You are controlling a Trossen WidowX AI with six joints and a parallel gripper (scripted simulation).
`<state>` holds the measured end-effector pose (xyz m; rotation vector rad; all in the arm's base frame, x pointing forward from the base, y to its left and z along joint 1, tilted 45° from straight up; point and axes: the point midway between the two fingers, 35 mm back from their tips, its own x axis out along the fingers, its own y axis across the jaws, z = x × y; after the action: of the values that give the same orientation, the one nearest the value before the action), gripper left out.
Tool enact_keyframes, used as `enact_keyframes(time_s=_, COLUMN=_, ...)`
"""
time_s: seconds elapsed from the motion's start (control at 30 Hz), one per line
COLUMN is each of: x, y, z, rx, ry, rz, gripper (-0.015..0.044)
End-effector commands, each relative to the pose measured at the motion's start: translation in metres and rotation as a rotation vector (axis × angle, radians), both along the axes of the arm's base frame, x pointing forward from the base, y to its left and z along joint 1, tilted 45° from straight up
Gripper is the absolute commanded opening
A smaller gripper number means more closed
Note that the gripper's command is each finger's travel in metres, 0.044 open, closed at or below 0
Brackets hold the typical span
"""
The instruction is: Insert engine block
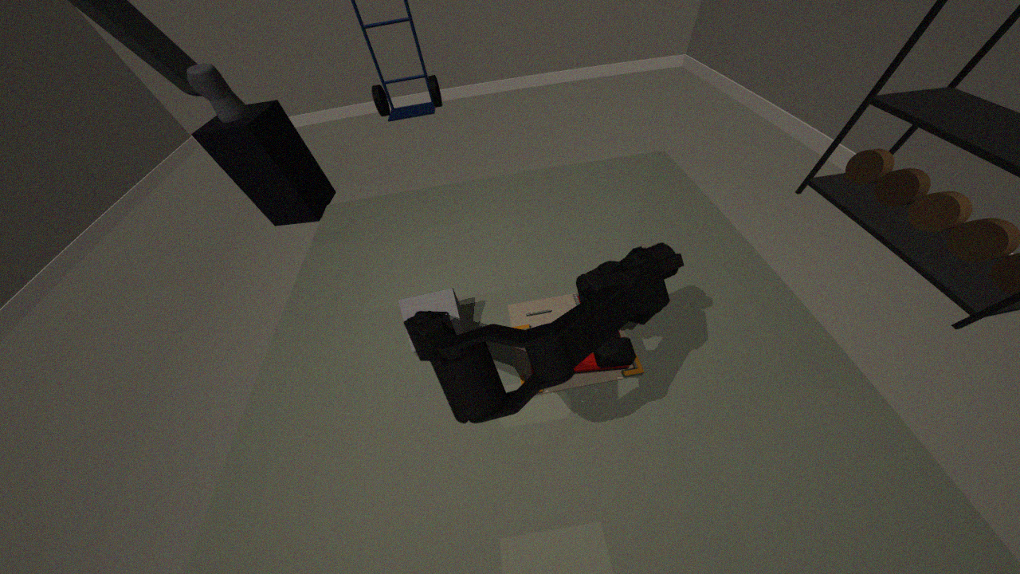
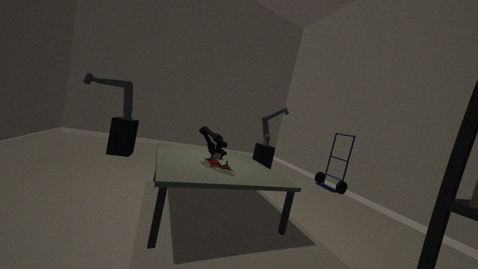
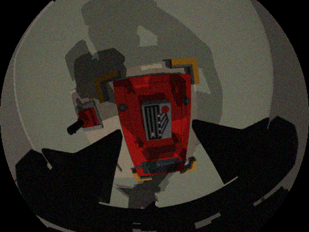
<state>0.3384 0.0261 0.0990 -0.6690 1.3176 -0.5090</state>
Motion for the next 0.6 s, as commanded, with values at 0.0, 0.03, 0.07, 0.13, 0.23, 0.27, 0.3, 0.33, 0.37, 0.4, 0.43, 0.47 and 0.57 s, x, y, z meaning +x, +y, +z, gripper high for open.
enact_keyframes(time_s=0.0, x=0.0005, y=-0.0011, z=0.0018, rx=-0.001, ry=-0.006, rz=-0.008, gripper=0.0335)
enact_keyframes(time_s=0.03, x=0.0005, y=-0.0011, z=0.0018, rx=-0.001, ry=-0.006, rz=-0.008, gripper=0.0309)
enact_keyframes(time_s=0.07, x=0.0005, y=-0.0011, z=0.0018, rx=-0.001, ry=-0.006, rz=-0.008, gripper=0.0282)
enact_keyframes(time_s=0.13, x=0.0005, y=-0.0011, z=0.0018, rx=-0.001, ry=-0.006, rz=-0.008, gripper=0.023)
enact_keyframes(time_s=0.23, x=0.0005, y=-0.0011, z=0.0018, rx=-0.001, ry=-0.006, rz=-0.008, gripper=0.0151)
enact_keyframes(time_s=0.27, x=0.0005, y=-0.0011, z=0.0018, rx=-0.001, ry=-0.006, rz=-0.008, gripper=0.0125)
enact_keyframes(time_s=0.3, x=0.0005, y=-0.0011, z=0.0018, rx=-0.001, ry=-0.006, rz=-0.008, gripper=0.0099)
enact_keyframes(time_s=0.33, x=0.0005, y=-0.0011, z=0.0018, rx=-0.001, ry=-0.006, rz=-0.008, gripper=0.0072)
enact_keyframes(time_s=0.37, x=0.0005, y=-0.0011, z=0.0018, rx=-0.001, ry=-0.006, rz=-0.008, gripper=0.0046)
enact_keyframes(time_s=0.4, x=0.0005, y=-0.0011, z=0.0018, rx=-0.001, ry=-0.006, rz=-0.008, gripper=0.002)
enact_keyframes(time_s=0.43, x=0.0005, y=-0.0011, z=0.0018, rx=-0.001, ry=-0.006, rz=-0.008, gripper=0.0)
enact_keyframes(time_s=0.47, x=0.0005, y=-0.0011, z=0.0018, rx=-0.001, ry=-0.006, rz=-0.008, gripper=0.0)
enact_keyframes(time_s=0.57, x=0.0005, y=-0.0011, z=0.0018, rx=-0.001, ry=-0.006, rz=-0.008, gripper=0.0)
